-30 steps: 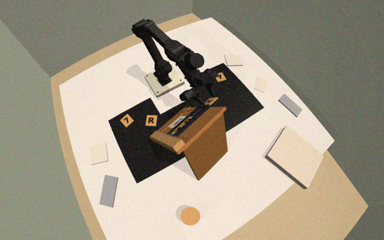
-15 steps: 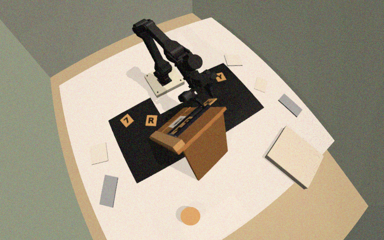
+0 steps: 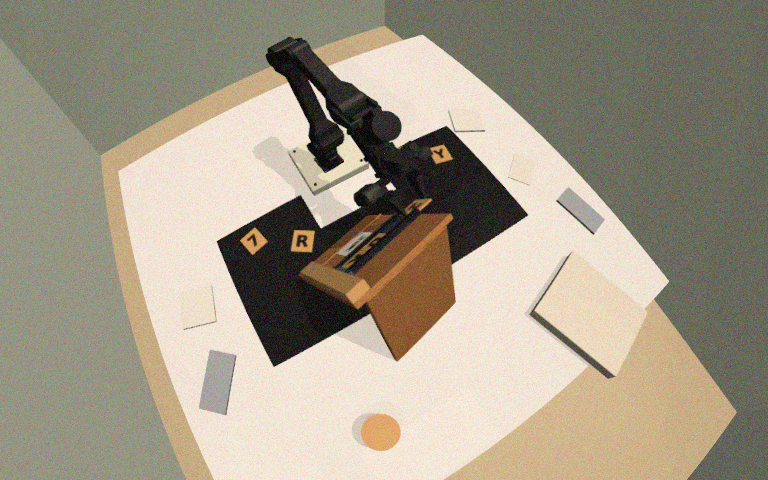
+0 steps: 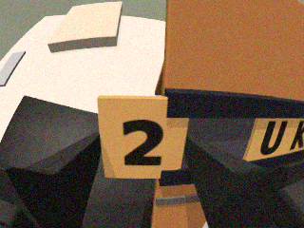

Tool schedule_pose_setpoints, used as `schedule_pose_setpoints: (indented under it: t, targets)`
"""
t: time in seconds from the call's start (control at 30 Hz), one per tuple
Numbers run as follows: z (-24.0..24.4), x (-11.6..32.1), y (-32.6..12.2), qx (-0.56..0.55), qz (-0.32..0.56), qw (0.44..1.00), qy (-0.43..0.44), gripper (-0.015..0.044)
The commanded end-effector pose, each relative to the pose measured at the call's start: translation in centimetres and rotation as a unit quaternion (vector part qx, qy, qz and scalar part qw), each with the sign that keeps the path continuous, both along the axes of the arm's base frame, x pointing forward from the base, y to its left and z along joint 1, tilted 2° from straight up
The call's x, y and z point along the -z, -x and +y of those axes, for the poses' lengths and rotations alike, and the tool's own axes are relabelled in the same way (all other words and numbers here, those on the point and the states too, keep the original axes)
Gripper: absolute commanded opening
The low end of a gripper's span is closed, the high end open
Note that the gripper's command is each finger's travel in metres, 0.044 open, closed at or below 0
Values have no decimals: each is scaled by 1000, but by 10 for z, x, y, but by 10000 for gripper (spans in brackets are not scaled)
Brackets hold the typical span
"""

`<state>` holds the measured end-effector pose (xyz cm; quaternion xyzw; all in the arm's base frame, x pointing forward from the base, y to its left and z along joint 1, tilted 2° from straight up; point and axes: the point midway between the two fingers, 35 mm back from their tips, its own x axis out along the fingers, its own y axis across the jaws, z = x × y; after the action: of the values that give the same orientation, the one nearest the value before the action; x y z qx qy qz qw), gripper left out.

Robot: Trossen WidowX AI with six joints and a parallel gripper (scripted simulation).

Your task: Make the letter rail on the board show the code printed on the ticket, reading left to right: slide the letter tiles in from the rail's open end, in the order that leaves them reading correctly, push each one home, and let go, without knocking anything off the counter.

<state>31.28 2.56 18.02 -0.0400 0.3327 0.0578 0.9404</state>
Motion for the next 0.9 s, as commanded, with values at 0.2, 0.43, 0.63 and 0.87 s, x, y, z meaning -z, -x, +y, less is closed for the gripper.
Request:
schedule_pose_setpoints:
  t: [0.2,0.43,0.63,0.87]
  targets:
    - [-4,0,-1,-4,1,1000,1,0]
    - [-8,0,-1,-4,1,1000,1,0]
    - [-11,0,-1,-4,1,1000,1,0]
    - [-14,0,-2,-4,1,1000,1,0]
